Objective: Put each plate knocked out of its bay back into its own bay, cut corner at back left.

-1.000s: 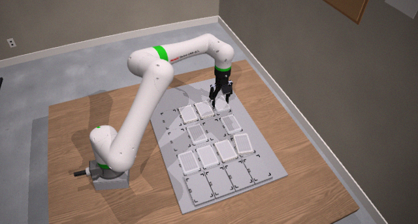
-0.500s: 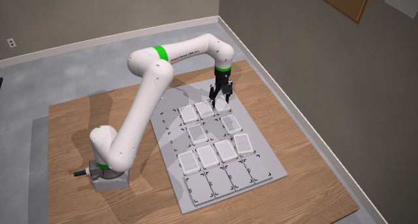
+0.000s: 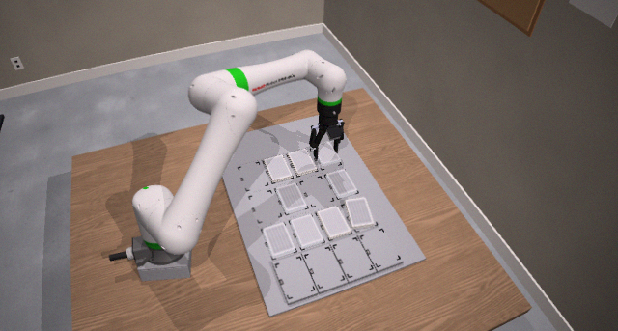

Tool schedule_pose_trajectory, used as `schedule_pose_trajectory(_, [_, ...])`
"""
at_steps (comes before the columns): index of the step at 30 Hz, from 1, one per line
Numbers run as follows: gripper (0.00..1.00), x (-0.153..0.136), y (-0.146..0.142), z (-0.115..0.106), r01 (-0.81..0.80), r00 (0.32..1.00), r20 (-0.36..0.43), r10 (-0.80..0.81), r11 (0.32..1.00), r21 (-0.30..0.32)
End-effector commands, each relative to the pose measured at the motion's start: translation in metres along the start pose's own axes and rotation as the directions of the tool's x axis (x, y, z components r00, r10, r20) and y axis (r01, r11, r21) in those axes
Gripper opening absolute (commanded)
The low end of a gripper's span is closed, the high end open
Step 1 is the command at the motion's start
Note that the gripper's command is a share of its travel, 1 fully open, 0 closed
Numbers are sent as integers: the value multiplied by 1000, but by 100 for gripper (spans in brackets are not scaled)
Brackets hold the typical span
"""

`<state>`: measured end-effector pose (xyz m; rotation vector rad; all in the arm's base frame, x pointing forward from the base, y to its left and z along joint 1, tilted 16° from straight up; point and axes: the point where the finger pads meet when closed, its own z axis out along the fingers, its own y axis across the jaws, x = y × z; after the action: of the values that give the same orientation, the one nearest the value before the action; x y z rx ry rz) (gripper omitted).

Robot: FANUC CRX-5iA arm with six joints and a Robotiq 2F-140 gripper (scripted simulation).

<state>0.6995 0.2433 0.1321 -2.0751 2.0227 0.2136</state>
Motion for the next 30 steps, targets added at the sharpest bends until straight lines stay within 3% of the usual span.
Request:
schedule_pose_trajectory(1, [10,0,-1,-1,0,1000,0,0,1000,2])
schedule_pose_trajectory(30, [10,0,-1,6,0,1000,0,0,1000,2])
